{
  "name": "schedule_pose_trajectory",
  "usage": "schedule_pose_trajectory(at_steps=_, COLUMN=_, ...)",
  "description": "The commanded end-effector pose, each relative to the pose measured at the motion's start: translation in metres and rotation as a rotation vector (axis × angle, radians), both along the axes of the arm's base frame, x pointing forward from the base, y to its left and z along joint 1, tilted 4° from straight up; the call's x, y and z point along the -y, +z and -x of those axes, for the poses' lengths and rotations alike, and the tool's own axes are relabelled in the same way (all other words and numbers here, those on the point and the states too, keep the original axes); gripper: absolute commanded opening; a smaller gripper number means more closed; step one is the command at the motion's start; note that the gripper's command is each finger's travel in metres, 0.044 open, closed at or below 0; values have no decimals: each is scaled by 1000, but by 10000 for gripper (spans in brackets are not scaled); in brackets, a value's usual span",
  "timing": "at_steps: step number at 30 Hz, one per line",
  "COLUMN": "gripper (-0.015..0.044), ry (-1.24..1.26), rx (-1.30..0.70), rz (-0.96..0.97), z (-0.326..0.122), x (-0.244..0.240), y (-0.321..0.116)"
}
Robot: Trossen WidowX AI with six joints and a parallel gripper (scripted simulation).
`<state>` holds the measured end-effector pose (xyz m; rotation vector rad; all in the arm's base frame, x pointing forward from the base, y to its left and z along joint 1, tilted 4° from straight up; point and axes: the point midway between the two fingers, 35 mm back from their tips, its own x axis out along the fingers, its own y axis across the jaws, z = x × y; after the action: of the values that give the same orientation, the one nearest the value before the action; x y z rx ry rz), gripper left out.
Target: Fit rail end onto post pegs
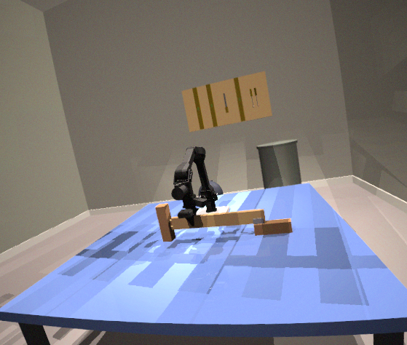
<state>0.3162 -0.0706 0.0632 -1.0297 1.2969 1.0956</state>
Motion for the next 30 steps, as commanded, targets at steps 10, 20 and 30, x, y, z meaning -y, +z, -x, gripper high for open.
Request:
schedule_pose_trajectory(at_steps=10, gripper=0, ry=-2, rx=3, rz=0, z=0, x=3, y=1)
schedule_pose_trajectory(at_steps=20, gripper=0, ry=-2, rx=3, rz=0, z=0, x=6, y=2)
schedule_pose_trajectory(at_steps=30, gripper=0, ry=-2, rx=3, rz=0, z=0, x=5, y=3)
